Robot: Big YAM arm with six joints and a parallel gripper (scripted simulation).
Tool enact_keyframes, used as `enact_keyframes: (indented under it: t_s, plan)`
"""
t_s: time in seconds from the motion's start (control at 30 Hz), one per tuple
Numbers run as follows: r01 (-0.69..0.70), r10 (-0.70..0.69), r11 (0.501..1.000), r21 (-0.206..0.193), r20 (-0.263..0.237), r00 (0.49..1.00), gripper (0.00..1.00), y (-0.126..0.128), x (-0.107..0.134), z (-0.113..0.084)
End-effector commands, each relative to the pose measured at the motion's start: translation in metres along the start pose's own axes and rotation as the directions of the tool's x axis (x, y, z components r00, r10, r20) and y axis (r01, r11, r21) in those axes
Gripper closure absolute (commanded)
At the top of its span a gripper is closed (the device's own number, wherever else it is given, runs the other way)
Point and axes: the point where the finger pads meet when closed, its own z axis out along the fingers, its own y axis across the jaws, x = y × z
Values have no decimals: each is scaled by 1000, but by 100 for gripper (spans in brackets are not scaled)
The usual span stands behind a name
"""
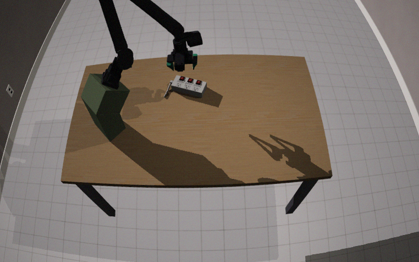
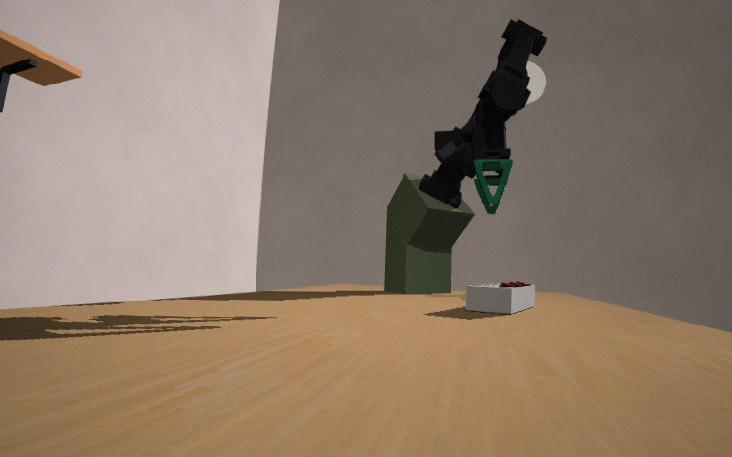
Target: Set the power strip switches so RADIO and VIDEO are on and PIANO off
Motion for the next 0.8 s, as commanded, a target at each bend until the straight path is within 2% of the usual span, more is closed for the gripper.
enact_keyframes:
  t_s: [0.0,0.1,0.17,0.5,0.57,0.63,0.77]
  plan:
    - [32,-32,999,30,-6,999,0,-4,0,8]
    - [31,-31,999,30,-3,1000,0,-4,-1,8]
    - [41,-41,999,10,-8,999,0,-1,3,3]
    - [45,-45,999,17,-7,999,0,1,2,6]
    - [93,-93,996,-6,-10,996,0,17,9,5]
    - [175,-175,985,-7,-8,985,0,22,10,9]
    - [422,-422,907,-7,-7,907,0,39,16,26]
